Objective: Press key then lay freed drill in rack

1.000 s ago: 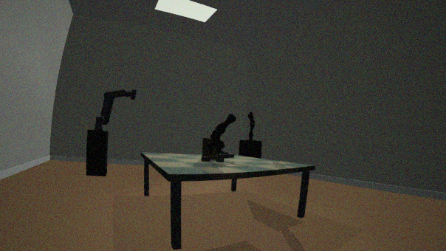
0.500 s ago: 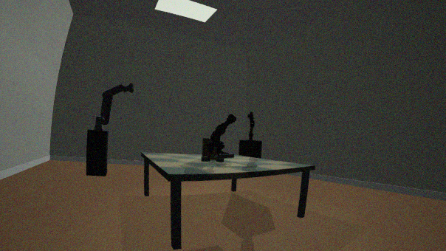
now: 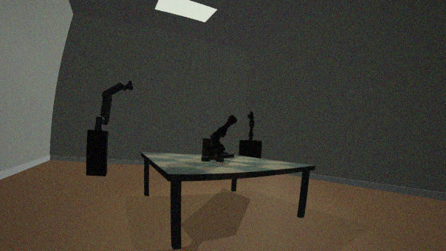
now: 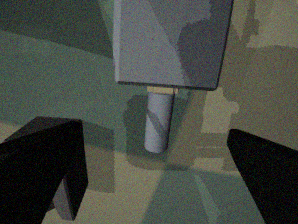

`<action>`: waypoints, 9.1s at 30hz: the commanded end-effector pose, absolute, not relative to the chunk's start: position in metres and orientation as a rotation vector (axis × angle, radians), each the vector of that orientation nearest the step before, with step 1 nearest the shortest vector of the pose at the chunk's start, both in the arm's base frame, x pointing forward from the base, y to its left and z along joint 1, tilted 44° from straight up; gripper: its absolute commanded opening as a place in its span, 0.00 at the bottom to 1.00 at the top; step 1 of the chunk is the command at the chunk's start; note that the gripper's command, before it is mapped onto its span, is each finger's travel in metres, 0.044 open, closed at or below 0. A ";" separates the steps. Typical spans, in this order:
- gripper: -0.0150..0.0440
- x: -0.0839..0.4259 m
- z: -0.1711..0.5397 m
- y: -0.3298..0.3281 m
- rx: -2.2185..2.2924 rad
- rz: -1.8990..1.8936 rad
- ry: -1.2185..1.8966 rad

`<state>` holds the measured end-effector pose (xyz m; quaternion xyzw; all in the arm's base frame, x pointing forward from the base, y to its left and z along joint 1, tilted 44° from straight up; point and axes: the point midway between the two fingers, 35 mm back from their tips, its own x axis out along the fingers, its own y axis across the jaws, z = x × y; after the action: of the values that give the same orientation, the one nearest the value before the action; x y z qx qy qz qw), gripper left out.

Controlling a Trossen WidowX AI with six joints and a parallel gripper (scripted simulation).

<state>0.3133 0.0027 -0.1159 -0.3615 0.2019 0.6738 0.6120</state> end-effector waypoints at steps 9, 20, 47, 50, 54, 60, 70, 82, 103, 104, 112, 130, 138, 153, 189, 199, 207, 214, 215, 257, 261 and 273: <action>1.00 0.311 -0.126 0.021 -0.824 1.552 0.463; 0.69 0.311 -0.126 0.021 -0.832 1.556 0.464; 0.25 0.314 -0.133 0.014 -0.824 1.552 0.463; 0.25 0.315 -0.136 0.011 -0.825 1.552 0.463; 0.25 0.316 -0.139 0.007 -0.825 1.551 0.463; 0.25 0.318 -0.145 0.001 -0.826 1.551 0.463; 0.25 0.321 -0.154 -0.009 -0.827 1.551 0.463; 0.61 0.321 -0.154 -0.007 -0.822 1.555 0.460; 1.00 0.319 -0.152 0.002 -0.826 1.551 0.463; 1.00 0.319 -0.151 0.003 -0.825 1.551 0.463; 1.00 0.319 -0.150 0.006 -0.825 1.551 0.463; 0.78 0.319 -0.149 0.008 -0.835 1.552 0.463; 0.42 0.319 -0.149 0.008 -0.835 1.552 0.463; 0.25 0.318 -0.147 0.006 -0.825 1.551 0.463; 0.25 0.318 -0.151 0.000 -0.826 1.551 0.463; 0.25 0.321 -0.158 -0.009 -0.827 1.551 0.463; 0.25 0.324 -0.165 -0.018 -0.827 1.550 0.464; 0.25 0.327 -0.173 -0.026 -0.828 1.550 0.464; 0.25 0.327 -0.174 -0.028 -0.828 1.550 0.464; 0.25 0.330 -0.184 -0.046 -0.830 1.550 0.465; 0.25 0.330 -0.183 -0.047 -0.830 1.550 0.465; 0.25 0.329 -0.180 -0.047 -0.830 1.550 0.465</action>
<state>0.3285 -0.0451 -0.1823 -0.3572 0.2010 0.6734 0.6153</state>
